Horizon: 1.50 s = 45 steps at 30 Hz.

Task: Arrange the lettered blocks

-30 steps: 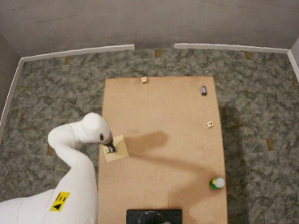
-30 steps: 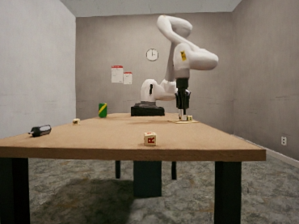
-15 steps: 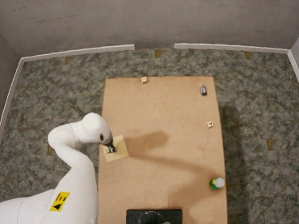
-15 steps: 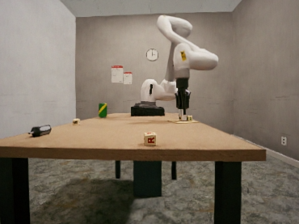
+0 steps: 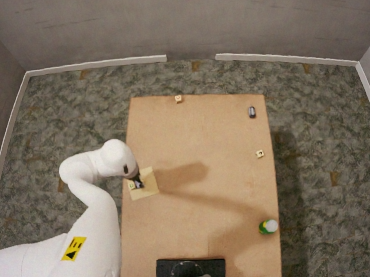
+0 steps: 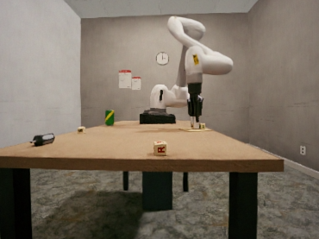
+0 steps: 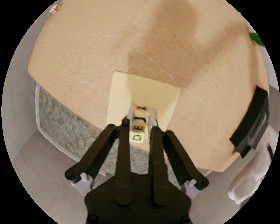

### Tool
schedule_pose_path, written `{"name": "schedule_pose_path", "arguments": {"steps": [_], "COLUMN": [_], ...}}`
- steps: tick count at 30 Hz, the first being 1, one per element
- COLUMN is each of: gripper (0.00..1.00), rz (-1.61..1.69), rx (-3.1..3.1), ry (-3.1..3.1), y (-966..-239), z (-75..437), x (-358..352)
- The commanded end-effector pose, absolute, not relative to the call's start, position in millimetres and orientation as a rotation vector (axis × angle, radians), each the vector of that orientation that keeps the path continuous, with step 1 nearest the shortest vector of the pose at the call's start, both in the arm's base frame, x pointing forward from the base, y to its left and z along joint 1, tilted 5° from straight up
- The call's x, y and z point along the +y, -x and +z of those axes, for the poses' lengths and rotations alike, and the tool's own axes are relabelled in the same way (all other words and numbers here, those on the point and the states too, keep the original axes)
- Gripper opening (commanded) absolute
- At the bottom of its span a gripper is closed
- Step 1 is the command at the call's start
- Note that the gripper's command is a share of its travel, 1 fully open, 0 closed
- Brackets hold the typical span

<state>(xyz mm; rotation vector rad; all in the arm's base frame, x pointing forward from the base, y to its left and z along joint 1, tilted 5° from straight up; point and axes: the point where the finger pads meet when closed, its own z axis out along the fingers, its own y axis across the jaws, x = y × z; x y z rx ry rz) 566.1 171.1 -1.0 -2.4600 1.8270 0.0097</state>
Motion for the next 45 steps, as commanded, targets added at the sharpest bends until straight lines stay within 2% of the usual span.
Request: {"name": "schedule_pose_path", "arguments": {"steps": [1,45], "gripper": [0.24,0.24], "rz": [0.016,0.014], "rx": [1.834,1.832], "ry": [2.450,2.450], "y": [-567.5,-567.4], "z": [-1.1,-4.7], "x": [175.4,175.5]}}
